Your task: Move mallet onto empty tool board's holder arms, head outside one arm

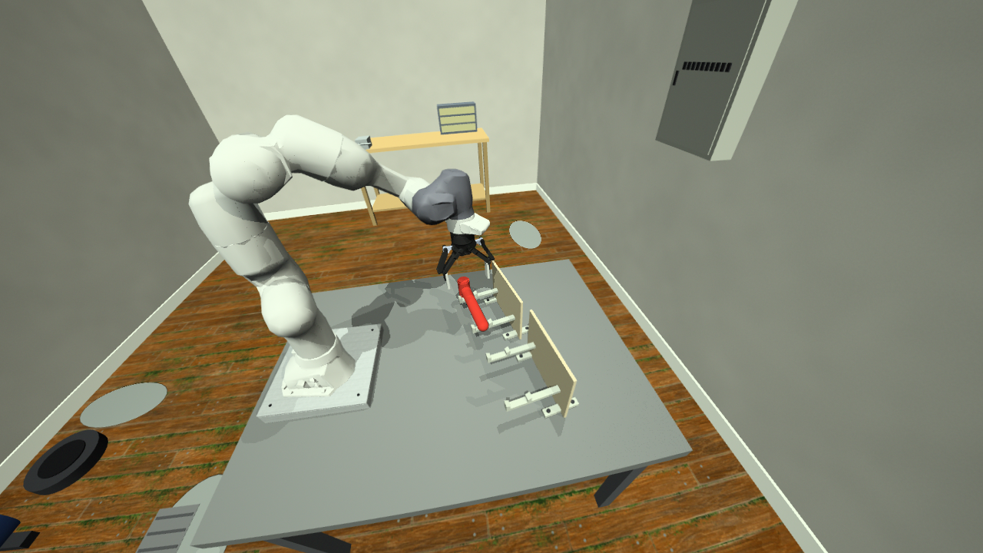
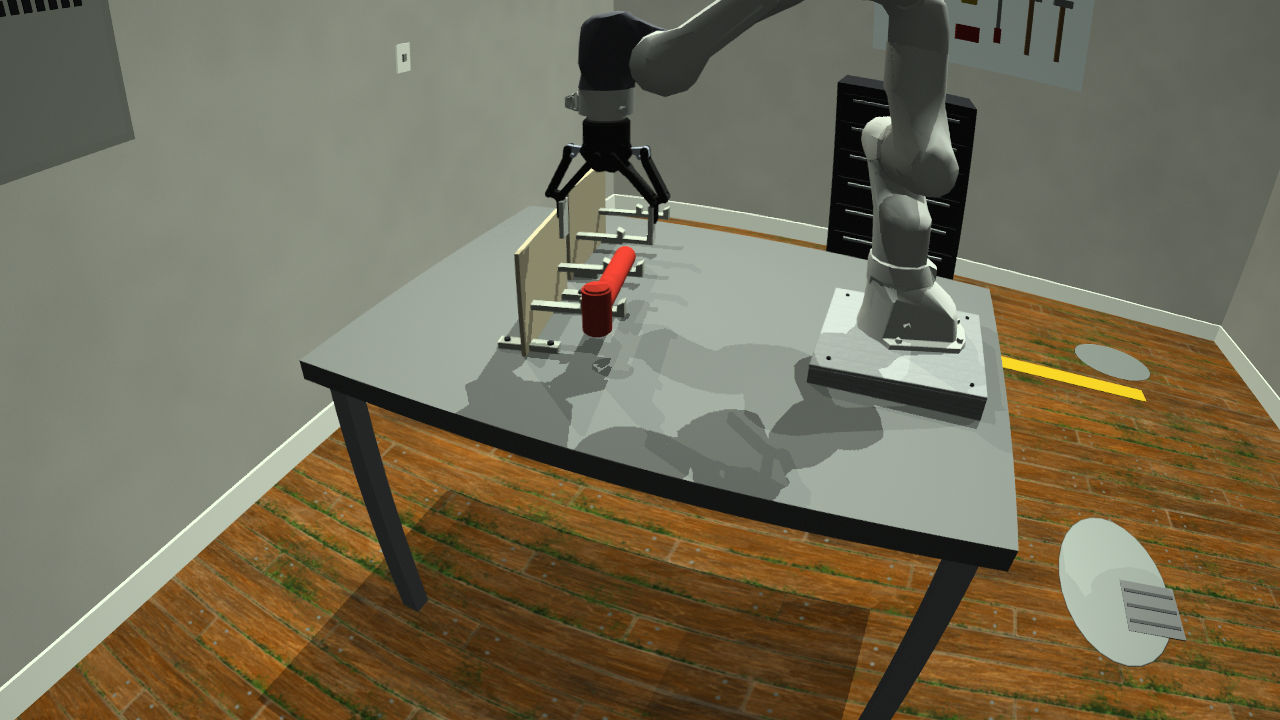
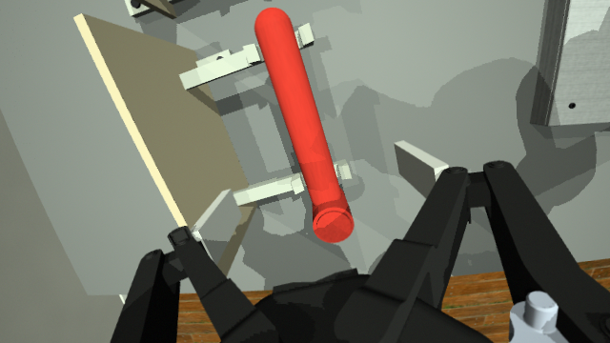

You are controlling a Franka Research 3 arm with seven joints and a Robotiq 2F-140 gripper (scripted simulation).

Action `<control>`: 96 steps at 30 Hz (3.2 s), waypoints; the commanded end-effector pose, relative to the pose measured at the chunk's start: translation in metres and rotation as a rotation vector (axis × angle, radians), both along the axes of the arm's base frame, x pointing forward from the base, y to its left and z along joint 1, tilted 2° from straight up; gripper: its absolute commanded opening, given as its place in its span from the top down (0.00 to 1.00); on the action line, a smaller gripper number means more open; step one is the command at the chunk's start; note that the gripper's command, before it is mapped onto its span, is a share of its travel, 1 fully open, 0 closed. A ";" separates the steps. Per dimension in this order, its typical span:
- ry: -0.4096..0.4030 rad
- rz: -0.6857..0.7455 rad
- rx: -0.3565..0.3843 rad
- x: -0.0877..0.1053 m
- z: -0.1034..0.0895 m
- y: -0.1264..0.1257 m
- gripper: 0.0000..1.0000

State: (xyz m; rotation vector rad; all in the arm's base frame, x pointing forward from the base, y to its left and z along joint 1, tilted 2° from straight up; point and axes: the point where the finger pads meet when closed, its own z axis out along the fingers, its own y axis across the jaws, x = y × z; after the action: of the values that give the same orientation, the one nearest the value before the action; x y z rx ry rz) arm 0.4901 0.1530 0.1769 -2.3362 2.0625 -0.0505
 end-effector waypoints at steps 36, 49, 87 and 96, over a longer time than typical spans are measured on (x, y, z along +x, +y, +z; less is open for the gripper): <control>0.003 0.015 0.001 0.000 -0.014 0.000 0.00; 0.002 0.015 0.001 0.001 -0.029 0.000 0.00; 0.002 0.015 0.000 0.003 -0.081 0.000 0.00; 0.002 0.015 0.000 0.003 -0.089 0.000 0.00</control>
State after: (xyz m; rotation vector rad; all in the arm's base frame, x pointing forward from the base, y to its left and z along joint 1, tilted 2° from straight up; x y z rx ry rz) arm 0.4909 0.1536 0.0894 -2.3575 2.0498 -0.0454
